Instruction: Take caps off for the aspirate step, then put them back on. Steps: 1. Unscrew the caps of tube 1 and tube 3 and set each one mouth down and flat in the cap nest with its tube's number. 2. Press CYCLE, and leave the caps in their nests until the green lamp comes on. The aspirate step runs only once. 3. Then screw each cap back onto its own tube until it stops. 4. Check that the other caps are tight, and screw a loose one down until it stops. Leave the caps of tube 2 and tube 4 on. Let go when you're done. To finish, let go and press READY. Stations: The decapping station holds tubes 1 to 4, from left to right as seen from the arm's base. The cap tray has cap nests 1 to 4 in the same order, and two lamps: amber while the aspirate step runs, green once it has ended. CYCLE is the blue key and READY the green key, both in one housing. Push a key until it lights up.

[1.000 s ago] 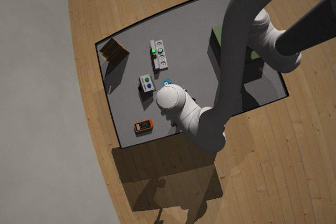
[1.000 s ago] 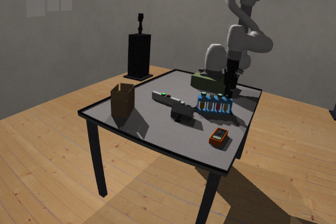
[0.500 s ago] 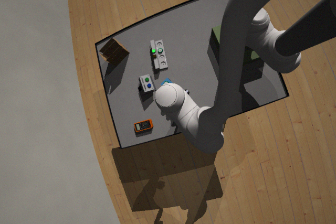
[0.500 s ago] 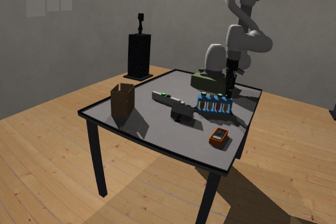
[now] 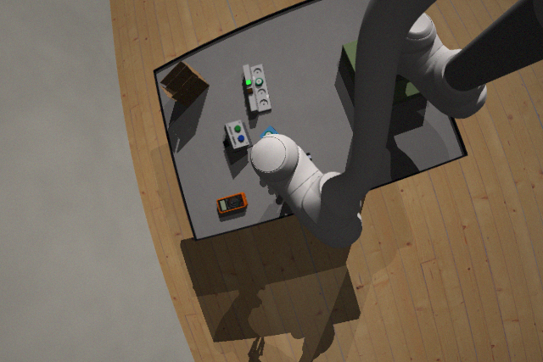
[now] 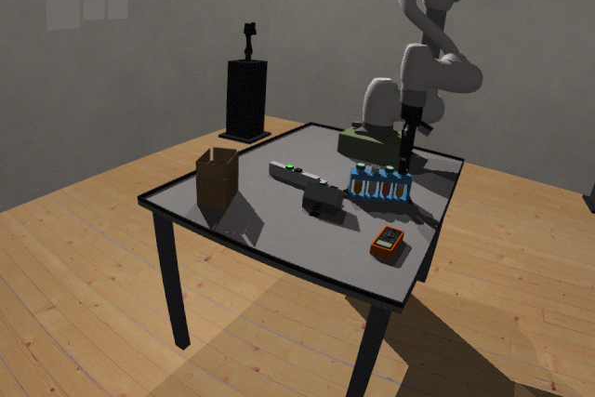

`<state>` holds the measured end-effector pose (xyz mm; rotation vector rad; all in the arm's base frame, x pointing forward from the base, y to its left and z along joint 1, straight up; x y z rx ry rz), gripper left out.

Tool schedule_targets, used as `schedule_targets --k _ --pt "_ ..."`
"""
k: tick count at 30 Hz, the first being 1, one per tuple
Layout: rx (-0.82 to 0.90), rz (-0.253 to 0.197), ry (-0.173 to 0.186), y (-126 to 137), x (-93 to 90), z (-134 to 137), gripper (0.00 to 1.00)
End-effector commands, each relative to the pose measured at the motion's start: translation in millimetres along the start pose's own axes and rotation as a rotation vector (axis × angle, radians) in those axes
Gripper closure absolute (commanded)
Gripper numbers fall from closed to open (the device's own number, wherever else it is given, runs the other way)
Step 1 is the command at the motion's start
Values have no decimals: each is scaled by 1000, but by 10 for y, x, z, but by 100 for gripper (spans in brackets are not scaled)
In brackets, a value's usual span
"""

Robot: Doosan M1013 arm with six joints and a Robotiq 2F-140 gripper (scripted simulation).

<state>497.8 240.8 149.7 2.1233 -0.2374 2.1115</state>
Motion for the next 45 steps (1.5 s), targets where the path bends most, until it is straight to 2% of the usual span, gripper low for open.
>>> schedule_targets --k 1,2,3,15,33,34,37,39,41,45 --pt "-20 -12 8 -16 7 -4 70" --pt "-20 -12 8 -16 6 -4 70" --pt "-20 -12 8 -16 1 -4 59" --pt "-20 -12 8 -16 1 -4 59" --pt "-20 -12 8 -22 461 -8 59" --pt "63 -12 7 58 463 15 64" --pt "291 -13 6 297 466 84 64" --pt "291 -13 6 297 466 84 64" --pt "479 -14 5 457 468 130 64" --pt "689 -17 4 678 471 192 64"
Point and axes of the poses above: the point where the finger pads meet when closed, its own x axis back along the fingers, its own z axis across the jaws, y = z × x, the point moved 10 cm from there along x, back along the fingers, and after that the axes turned 9 degrees about -x, right-handed, at the moved point
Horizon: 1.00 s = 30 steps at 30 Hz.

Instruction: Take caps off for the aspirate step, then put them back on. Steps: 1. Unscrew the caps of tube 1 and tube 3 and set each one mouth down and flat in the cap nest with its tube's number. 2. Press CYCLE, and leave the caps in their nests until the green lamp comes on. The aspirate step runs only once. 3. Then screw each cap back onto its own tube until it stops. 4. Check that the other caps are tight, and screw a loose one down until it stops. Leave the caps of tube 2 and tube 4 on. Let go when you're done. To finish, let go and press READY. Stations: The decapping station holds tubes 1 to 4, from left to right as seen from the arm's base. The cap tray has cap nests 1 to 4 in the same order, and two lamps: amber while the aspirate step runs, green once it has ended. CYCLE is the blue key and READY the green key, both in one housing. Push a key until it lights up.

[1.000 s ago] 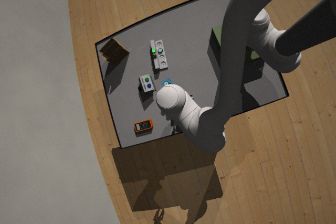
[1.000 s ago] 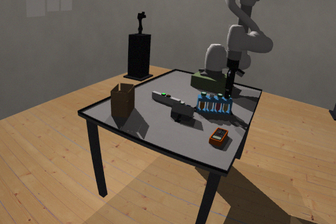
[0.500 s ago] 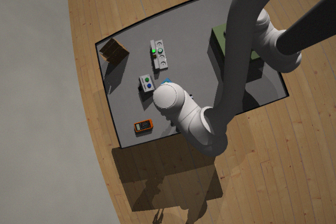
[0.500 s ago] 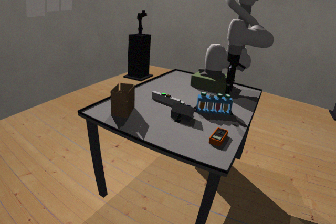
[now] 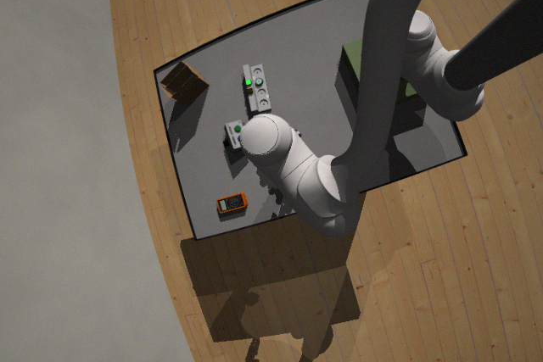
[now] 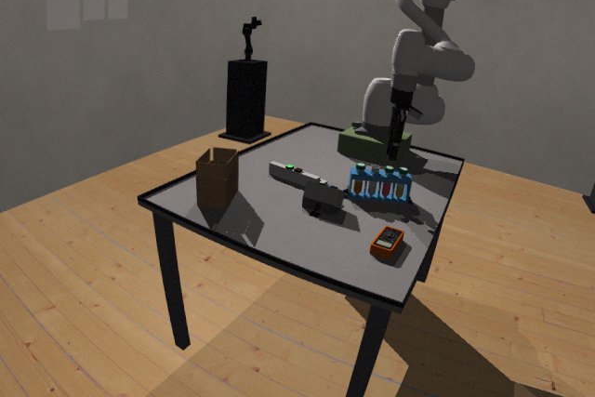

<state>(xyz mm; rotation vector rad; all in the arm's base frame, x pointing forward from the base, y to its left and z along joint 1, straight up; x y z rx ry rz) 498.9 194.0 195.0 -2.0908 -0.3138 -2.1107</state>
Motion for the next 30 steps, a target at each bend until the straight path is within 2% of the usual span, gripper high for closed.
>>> schedule_targets --k 1,9,11,13,15,26,28,30 --pt "276 38 3 296 -3 -35 64" --pt "705 37 11 716 -20 -116 64" --pt "705 37 11 716 -20 -116 64" --pt "892 39 15 883 -27 -146 64" --pt "991 38 17 1034 -33 -175 64" --pt "994 39 17 1921 -68 -344 64" --pt "994 39 17 1921 -68 -344 64" --pt "994 39 17 2085 -75 -375 64"
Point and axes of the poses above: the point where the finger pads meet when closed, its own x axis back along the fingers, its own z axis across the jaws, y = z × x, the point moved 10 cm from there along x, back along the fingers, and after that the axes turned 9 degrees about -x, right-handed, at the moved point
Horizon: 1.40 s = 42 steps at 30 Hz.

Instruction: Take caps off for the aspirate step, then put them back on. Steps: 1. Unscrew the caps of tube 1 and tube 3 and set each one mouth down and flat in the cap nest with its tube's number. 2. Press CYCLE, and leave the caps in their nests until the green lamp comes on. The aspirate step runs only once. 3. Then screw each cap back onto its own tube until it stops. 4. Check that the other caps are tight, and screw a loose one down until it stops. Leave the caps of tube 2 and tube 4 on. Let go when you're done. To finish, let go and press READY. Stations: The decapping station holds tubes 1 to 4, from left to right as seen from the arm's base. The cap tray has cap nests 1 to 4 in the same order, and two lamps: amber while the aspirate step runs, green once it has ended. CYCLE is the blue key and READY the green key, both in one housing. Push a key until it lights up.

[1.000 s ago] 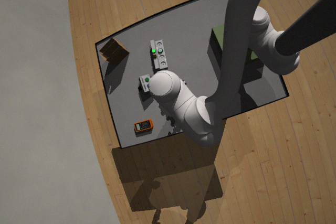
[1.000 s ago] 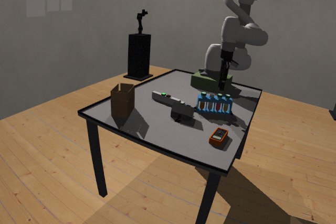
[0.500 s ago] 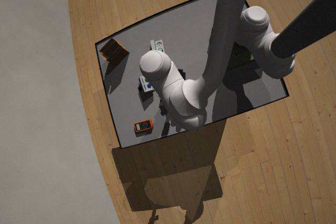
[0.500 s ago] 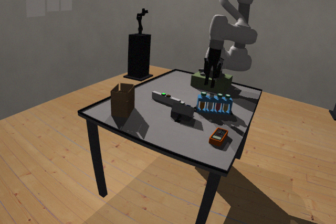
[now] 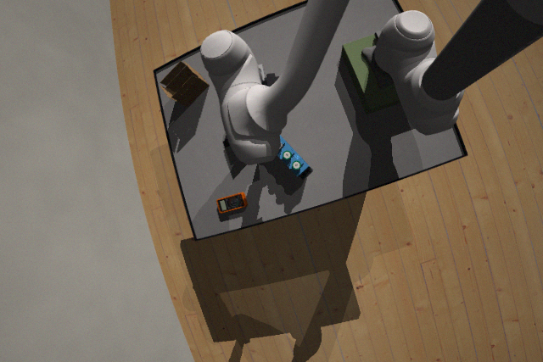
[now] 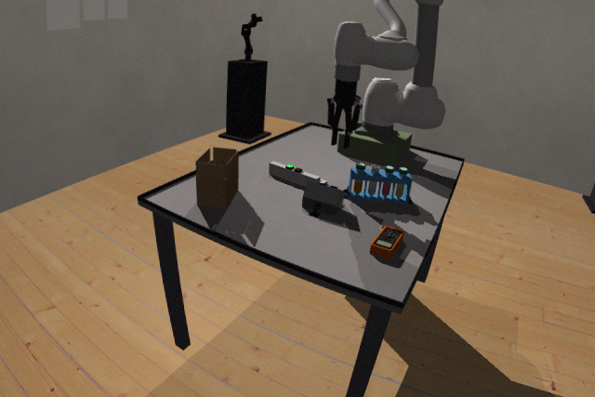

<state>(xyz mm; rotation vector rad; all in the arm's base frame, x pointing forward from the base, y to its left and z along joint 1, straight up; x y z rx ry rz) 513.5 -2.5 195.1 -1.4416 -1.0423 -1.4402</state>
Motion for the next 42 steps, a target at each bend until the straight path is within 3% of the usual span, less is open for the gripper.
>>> schedule_targets --k 1,13,15,21,27,30,32,42 --pt "1 0 3 100 5 -211 64" --pt "1 0 2 479 3 -1137 64" --pt "1 0 2 479 3 -1137 64" --pt "1 0 2 659 2 -1577 64" --pt "1 0 2 659 3 -1577 64" --pt "1 0 2 659 -148 -1577 64" --pt "1 0 2 659 -148 -1577 64" --pt "1 0 2 659 -648 -1576 64"
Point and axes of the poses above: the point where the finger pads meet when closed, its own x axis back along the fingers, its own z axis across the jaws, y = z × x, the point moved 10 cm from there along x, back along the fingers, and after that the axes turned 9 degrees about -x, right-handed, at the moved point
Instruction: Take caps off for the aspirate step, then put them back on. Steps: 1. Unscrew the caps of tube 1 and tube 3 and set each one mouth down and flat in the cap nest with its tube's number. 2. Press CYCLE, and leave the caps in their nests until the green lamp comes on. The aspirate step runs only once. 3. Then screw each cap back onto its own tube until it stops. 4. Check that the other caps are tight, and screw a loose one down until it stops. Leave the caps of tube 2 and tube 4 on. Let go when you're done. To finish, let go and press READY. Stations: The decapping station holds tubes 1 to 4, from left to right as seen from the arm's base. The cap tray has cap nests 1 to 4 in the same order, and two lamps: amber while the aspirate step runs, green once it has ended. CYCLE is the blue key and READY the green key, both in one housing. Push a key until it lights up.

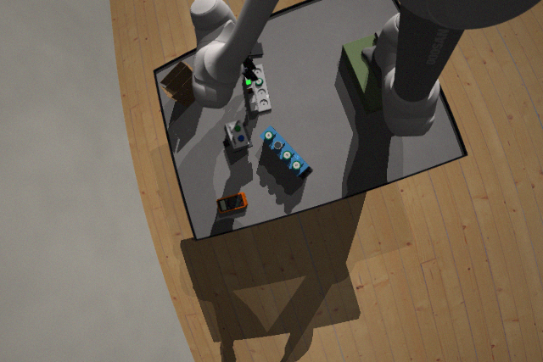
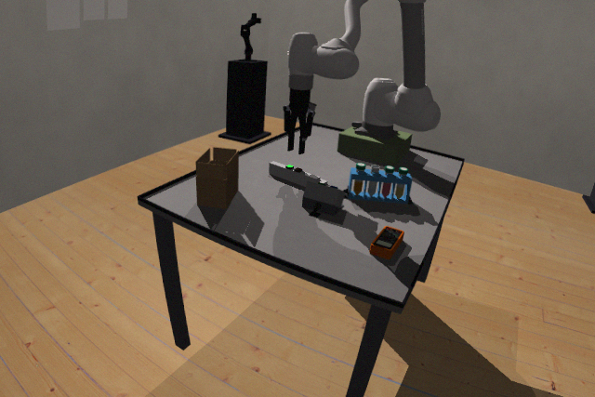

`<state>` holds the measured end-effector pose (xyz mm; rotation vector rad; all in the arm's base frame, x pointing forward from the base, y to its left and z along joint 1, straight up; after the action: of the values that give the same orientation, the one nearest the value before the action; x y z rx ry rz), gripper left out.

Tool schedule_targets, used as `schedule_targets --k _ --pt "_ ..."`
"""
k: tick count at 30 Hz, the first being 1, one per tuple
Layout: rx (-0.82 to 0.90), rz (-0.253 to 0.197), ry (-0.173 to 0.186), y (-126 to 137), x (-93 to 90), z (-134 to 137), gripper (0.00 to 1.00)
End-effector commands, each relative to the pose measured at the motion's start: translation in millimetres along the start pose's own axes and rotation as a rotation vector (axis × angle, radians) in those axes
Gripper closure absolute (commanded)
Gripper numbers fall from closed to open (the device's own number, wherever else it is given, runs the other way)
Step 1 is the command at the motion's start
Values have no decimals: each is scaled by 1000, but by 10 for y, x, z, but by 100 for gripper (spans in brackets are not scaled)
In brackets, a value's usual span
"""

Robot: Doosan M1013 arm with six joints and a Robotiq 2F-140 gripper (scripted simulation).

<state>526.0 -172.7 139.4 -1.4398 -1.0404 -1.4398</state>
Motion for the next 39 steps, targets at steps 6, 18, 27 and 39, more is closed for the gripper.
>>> schedule_targets --k 6,18,27,39 --pt "0 -2 0 8 -338 0 64" --pt "0 -2 0 9 -733 1 64" --pt "0 -2 0 8 -758 1 64" --pt "0 -2 0 8 -818 1 64"
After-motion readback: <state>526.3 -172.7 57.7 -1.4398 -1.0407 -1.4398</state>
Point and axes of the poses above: the point where the finger pads meet when closed, its own x axis back along the fingers, its own z axis across the jaws, y = z × x, the point moved 10 cm from there along x, back along the fingers, and after that the axes turned 9 degrees about -x, right-handed, at the moved point
